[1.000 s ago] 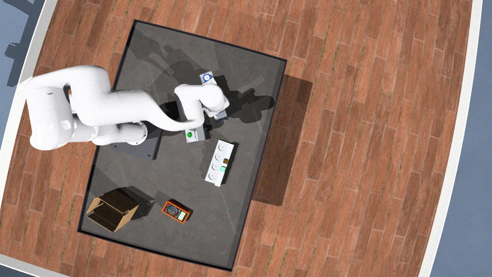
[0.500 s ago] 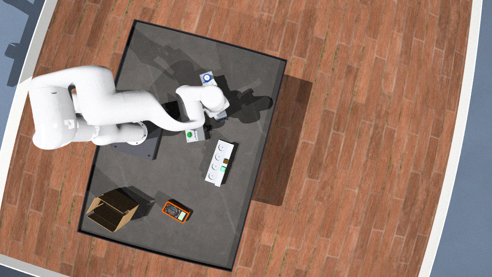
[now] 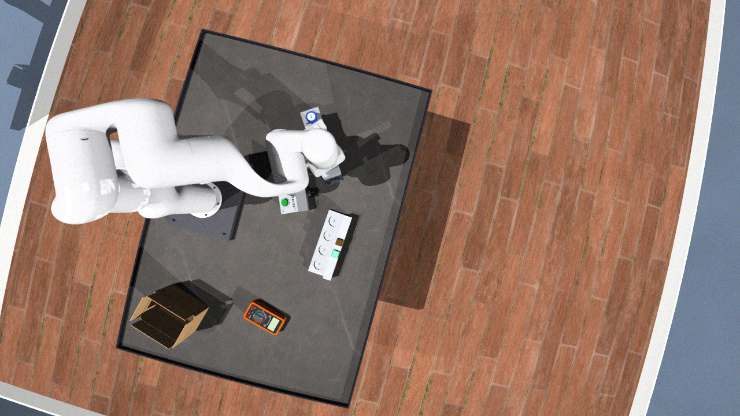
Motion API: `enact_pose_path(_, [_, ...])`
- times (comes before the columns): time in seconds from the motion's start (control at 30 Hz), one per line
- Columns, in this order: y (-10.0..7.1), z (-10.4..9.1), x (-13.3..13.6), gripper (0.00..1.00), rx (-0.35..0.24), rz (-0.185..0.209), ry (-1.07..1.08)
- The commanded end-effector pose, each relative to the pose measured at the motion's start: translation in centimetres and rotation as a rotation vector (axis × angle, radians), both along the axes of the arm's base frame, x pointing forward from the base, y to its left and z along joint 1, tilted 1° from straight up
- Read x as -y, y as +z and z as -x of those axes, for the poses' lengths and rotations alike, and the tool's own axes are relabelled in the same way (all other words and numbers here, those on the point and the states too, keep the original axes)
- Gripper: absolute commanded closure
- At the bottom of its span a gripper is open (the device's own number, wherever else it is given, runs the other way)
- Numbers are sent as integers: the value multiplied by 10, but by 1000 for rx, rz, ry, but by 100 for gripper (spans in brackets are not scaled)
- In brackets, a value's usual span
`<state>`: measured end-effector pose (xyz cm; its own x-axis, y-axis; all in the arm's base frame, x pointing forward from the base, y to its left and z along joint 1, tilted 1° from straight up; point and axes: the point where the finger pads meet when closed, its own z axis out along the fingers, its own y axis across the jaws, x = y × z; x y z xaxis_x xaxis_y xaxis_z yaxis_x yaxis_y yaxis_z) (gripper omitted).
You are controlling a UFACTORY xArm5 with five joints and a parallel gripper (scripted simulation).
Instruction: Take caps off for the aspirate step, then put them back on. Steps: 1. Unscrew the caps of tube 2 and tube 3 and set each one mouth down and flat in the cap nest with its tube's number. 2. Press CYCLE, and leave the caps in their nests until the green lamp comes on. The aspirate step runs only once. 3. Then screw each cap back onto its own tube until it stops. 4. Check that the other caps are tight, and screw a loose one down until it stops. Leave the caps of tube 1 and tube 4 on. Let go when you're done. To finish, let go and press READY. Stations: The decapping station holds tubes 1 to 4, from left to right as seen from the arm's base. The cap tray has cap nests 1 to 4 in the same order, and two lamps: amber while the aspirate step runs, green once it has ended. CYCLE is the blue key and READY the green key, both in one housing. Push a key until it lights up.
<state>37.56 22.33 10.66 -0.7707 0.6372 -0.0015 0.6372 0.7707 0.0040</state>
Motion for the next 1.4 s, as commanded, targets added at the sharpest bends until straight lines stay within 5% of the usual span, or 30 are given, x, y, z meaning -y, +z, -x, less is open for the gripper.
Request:
enact_pose_path(0.0, [0, -1, -1, 54, 9, 9, 0])
enact_pose_path(0.13, [-1, -1, -1, 54, 9, 9, 0])
enact_pose_path(0.17, [-1, -1, -1, 100, 9, 9, 0])
enact_pose_path(0.63, [-1, -1, -1, 100, 9, 9, 0])
enact_pose_path(1.37, [-1, -1, -1, 100, 10, 5, -400])
